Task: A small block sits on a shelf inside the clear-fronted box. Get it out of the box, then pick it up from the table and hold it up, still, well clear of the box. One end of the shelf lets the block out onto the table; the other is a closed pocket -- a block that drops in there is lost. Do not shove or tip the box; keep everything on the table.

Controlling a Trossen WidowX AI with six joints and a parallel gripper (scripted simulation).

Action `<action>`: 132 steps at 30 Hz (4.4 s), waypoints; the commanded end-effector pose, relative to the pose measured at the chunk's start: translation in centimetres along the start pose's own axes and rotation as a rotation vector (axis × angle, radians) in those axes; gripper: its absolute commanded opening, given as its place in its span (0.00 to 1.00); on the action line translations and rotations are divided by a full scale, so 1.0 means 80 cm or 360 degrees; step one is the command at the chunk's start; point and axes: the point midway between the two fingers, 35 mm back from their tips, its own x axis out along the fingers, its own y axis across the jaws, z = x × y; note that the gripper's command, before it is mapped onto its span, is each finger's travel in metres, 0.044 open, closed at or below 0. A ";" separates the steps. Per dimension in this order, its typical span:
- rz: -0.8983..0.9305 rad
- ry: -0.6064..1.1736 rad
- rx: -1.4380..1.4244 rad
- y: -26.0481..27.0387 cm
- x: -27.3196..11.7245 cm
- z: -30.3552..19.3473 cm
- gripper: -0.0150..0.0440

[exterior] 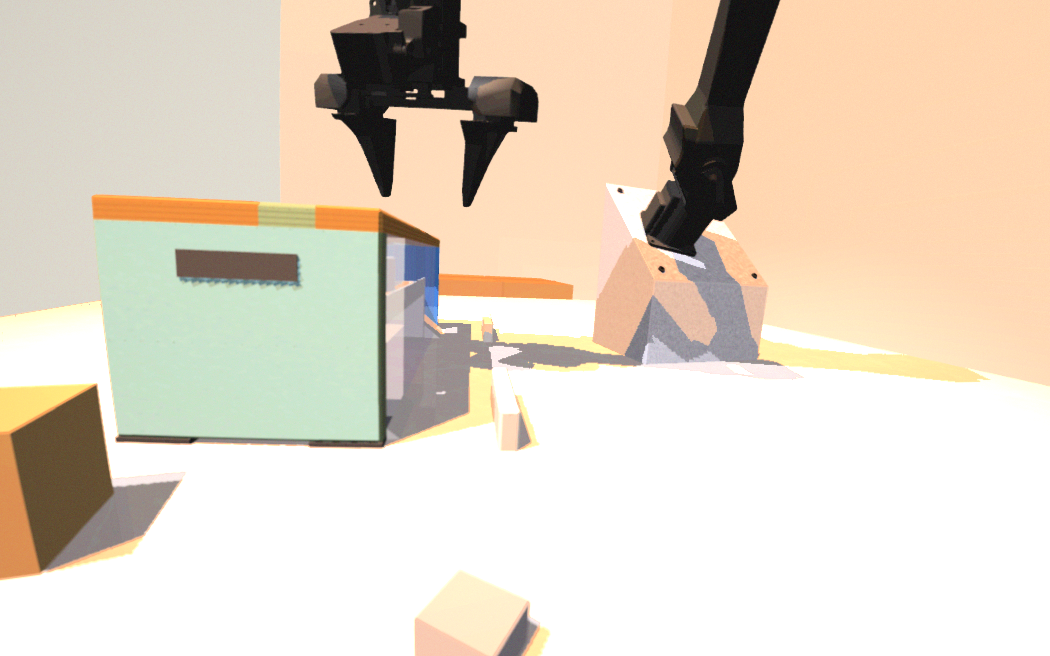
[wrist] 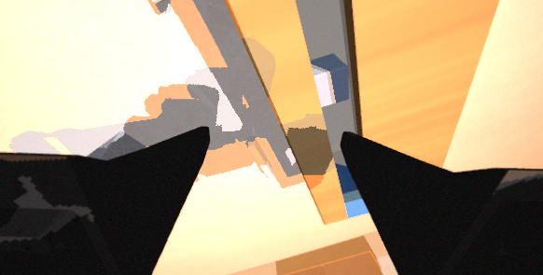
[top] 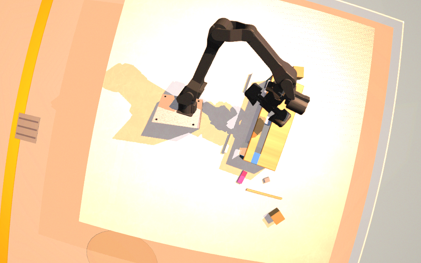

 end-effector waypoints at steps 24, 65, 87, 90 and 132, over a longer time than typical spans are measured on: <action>-0.0043 0.0128 -0.0657 0.017 0.006 0.030 0.93; -0.0053 0.0125 -0.0672 0.019 0.074 0.048 0.93; -0.0050 0.0130 -0.0670 -0.007 0.093 -0.012 0.93; -0.0051 0.0131 -0.0670 -0.011 0.096 -0.021 0.93; -0.0053 0.0138 -0.0670 -0.062 0.128 -0.136 0.93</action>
